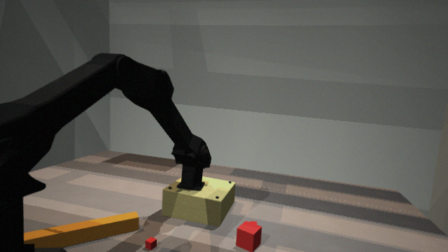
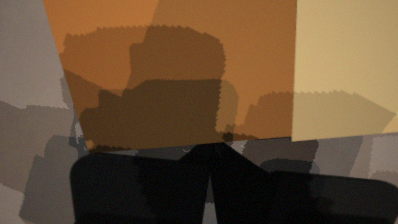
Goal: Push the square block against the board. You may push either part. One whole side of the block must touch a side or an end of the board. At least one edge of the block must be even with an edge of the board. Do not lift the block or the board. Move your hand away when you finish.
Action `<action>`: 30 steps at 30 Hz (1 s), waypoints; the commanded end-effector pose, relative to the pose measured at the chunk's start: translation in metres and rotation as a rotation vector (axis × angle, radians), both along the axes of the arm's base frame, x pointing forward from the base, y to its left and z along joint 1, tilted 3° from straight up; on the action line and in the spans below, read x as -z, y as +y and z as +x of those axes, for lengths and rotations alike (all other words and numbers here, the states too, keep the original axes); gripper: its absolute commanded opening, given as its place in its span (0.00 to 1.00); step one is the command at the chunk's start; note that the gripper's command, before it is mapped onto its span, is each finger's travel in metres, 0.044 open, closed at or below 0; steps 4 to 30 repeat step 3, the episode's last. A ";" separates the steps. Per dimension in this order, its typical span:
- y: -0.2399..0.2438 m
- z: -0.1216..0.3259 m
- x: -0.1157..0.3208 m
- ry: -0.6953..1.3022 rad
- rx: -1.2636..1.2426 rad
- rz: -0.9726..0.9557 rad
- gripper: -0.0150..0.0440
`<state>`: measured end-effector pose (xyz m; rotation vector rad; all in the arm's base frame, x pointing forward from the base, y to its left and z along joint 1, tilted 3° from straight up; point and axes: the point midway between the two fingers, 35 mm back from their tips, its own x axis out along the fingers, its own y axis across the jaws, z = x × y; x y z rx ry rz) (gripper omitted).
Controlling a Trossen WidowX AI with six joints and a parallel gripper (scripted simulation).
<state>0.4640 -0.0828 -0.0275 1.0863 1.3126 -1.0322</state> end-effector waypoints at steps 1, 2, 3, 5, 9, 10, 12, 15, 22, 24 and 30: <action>0.001 0.000 0.002 0.003 -0.004 -0.003 0.25; 0.002 0.000 0.002 0.003 -0.004 -0.003 0.25; 0.004 -0.001 0.002 0.003 -0.004 -0.003 0.25; 0.004 -0.001 0.002 0.003 -0.004 -0.003 0.25; 0.004 -0.001 0.002 0.003 -0.004 -0.003 0.25; 0.004 -0.001 0.002 0.003 -0.004 -0.003 0.25; 0.004 -0.001 0.002 0.003 -0.004 -0.003 0.25; 0.004 -0.001 0.002 0.003 -0.004 -0.003 0.25; 0.004 -0.001 0.002 0.003 -0.004 -0.003 0.25; 0.004 -0.001 0.002 0.003 -0.004 -0.003 0.25; 0.004 -0.001 0.002 0.003 -0.004 -0.003 0.25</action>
